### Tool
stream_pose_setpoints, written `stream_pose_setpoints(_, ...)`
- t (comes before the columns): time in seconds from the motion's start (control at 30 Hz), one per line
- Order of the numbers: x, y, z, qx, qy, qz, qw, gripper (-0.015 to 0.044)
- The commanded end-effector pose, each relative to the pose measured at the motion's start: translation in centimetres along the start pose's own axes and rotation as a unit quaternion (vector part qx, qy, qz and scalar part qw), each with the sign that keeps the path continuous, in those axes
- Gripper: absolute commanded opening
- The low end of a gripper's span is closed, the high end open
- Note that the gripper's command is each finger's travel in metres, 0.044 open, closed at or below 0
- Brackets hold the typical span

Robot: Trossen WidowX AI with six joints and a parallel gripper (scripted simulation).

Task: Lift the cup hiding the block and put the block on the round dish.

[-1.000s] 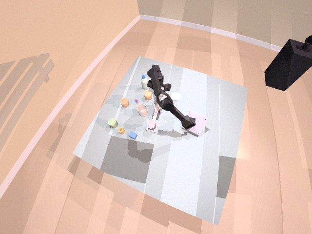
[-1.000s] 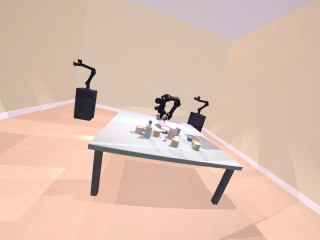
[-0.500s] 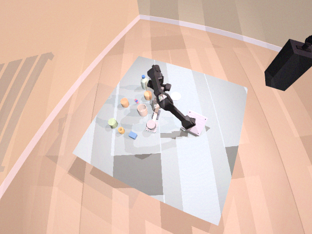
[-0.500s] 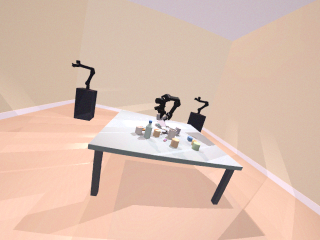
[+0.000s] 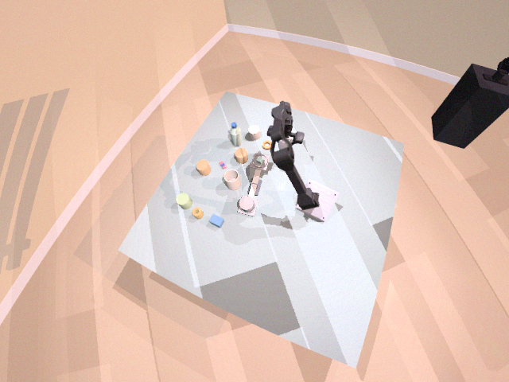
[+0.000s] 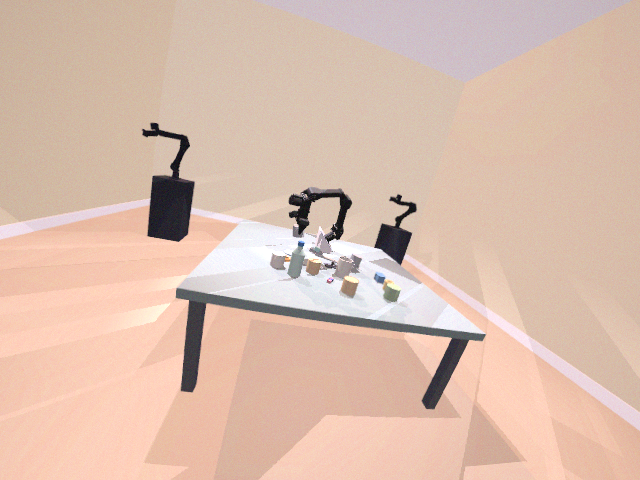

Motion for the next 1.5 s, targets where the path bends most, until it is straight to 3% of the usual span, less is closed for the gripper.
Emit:
stream_pose_setpoints(0.0, -4.7, -1.8, -2.0, 0.003, 0.003, 0.005, 1.0, 0.0)
stream_pose_setpoints(0.23, -12.3, -3.1, -5.8, 0.012, 0.002, 0.019, 1.0, 0.0)
stream_pose_setpoints(0.43, -12.4, -3.1, -6.2, 0.013, 0.002, 0.02, 1.0, 0.0)
stream_pose_setpoints(0.7, -12.4, -3.0, -9.8, 0.013, 0.002, 0.02, 1.0, 0.0)
stream_pose_setpoints(1.3, -12.4, -2.9, -11.9, 0.013, 0.001, 0.02, 1.0, 0.0)
stream_pose_setpoints(1.47, -12.4, -3.0, -11.3, 0.012, 0.003, 0.023, 1.0, 0.0131)
Point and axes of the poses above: the point midway between the two fingers, 35 mm back from their tips, its own z axis back along the fingers, its own x axis across the jaws, y = z × x, the point moved 1 cm from there along z, back along the fingers, and after that the axes turned 5 degrees about z, right-handed, at the moved point
